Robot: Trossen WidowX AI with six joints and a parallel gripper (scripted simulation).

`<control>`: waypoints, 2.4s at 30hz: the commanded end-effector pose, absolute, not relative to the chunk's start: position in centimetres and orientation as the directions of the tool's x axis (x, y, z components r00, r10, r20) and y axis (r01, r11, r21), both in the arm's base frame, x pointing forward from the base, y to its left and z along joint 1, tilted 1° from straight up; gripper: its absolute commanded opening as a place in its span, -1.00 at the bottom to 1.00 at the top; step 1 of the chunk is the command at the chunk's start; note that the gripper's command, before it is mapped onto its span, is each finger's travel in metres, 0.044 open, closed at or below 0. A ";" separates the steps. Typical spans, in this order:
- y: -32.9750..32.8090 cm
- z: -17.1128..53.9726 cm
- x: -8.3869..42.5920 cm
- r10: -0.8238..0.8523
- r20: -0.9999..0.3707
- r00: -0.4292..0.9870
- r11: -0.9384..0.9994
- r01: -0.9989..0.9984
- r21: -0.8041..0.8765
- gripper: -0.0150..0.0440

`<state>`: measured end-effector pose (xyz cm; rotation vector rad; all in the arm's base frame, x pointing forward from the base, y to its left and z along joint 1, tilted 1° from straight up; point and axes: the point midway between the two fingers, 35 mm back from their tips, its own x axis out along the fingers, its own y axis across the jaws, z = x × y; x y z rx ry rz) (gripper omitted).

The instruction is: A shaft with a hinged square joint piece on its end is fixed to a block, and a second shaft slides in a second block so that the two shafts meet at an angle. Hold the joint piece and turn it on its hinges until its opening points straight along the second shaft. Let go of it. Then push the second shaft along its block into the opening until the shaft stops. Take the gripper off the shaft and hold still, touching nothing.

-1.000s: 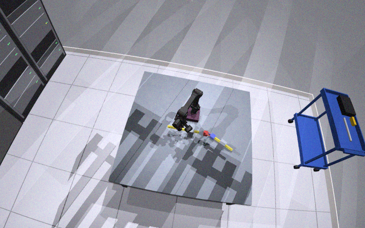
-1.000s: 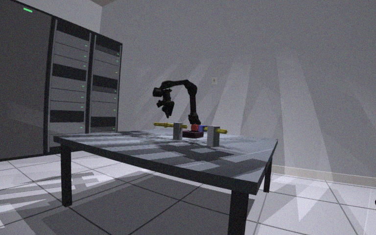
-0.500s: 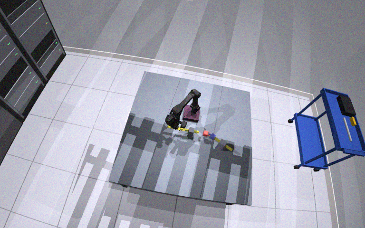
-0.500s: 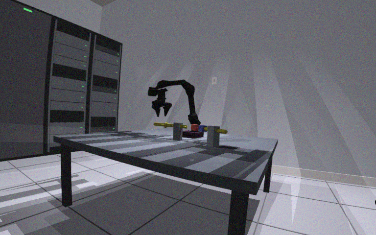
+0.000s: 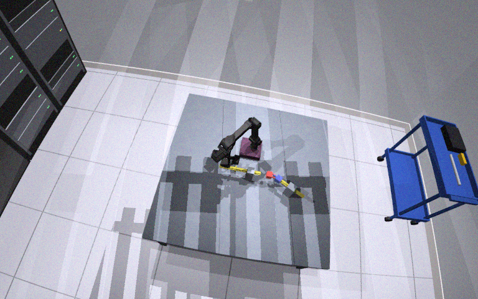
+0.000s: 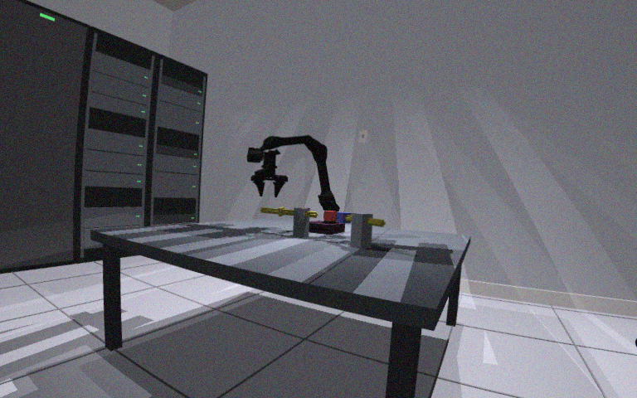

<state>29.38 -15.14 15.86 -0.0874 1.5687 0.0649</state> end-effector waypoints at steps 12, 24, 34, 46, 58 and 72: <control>-15.5 13.8 29.7 -0.028 -0.999 -0.036 0.930 0.365 -0.039 1.00; -15.7 12.0 29.9 -0.032 -0.997 -0.070 0.708 0.703 -0.072 1.00; -15.7 10.4 29.9 -0.036 -0.995 -0.098 0.431 0.896 -0.104 1.00; -15.7 9.1 29.9 -0.040 -0.992 -0.122 0.157 0.979 -0.127 1.00; -15.8 7.6 29.8 -0.039 -0.992 -0.121 0.157 0.979 -0.126 1.00; -15.7 6.1 29.6 -0.039 -0.992 -0.121 0.157 0.980 -0.126 0.73</control>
